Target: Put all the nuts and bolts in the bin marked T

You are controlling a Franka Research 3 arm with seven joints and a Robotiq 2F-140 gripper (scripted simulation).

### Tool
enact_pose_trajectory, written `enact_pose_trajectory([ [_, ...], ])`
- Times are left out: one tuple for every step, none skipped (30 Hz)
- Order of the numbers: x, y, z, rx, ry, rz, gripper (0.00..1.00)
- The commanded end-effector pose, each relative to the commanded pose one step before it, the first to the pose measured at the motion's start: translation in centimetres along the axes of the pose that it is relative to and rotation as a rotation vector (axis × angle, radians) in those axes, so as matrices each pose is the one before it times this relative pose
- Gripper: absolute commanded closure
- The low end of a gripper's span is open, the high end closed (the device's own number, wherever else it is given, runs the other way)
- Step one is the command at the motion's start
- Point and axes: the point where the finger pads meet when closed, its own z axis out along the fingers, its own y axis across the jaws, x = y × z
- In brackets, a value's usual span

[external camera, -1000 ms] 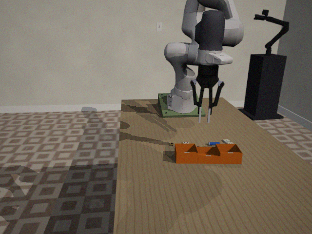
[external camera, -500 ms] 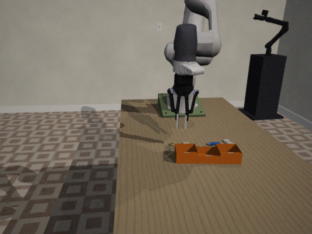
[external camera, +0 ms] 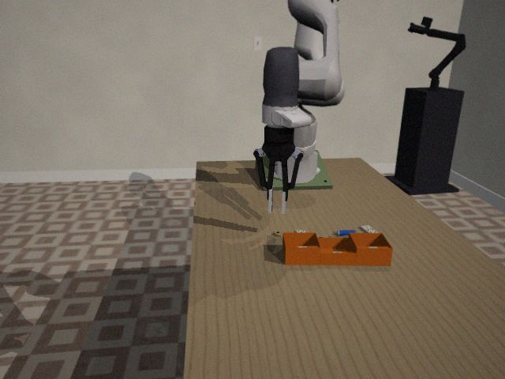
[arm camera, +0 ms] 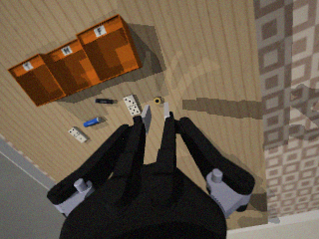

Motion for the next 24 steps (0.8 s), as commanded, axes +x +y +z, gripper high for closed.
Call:
enact_pose_trajectory([
  [0.404, -0.052, -0.072, -0.00068, 0.01088, -0.04773, 0.81],
  [-0.008, -0.04, 0.0, 0.0, 0.0, 0.0, 0.81],
  [-0.012, -0.038, 0.0, 0.0, 0.0, 0.0, 0.81],
  [-0.015, -0.036, 0.0, 0.0, 0.0, 0.0, 0.81],
  [-0.018, -0.033, 0.0, 0.0, 0.0, 0.0, 0.81],
  [-0.02, -0.03, 0.0, 0.0, 0.0, 0.0, 0.81],
  [-0.022, -0.028, 0.0, 0.0, 0.0, 0.0, 0.81],
  [-0.024, -0.025, 0.0, 0.0, 0.0, 0.0, 0.81],
  [-0.024, -0.023, 0.0, 0.0, 0.0, 0.0, 0.81],
  [-0.024, -0.02, 0.0, 0.0, 0.0, 0.0, 0.81],
  [-0.022, -0.018, 0.0, 0.0, 0.0, 0.0, 0.81],
  [-0.021, -0.017, 0.0, 0.0, 0.0, 0.0, 0.81],
  [-0.019, -0.016, 0.0, 0.0, 0.0, 0.0, 0.81],
  [-0.018, -0.014, 0.0, 0.0, 0.0, 0.0, 0.81],
  [0.0, 0.0, 0.0, 0.0, 0.0, 0.0, 0.81],
  [0.0, 0.0, 0.0, 0.0, 0.0, 0.0, 0.81],
  [-0.014, -0.013, 0.0, 0.0, 0.0, 0.0, 0.81],
  [-0.013, -0.012, 0.0, 0.0, 0.0, 0.0, 0.81],
  [-0.012, -0.012, 0.0, 0.0, 0.0, 0.0, 0.81],
  [-0.011, -0.012, 0.0, 0.0, 0.0, 0.0, 0.81],
  [-0.01, -0.012, 0.0, 0.0, 0.0, 0.0, 0.81],
  [-0.009, -0.011, 0.0, 0.0, 0.0, 0.0, 0.81],
  [-0.008, -0.011, 0.0, 0.0, 0.0, 0.0, 0.81],
  [-0.007, -0.01, 0.0, 0.0, 0.0, 0.0, 0.81],
])
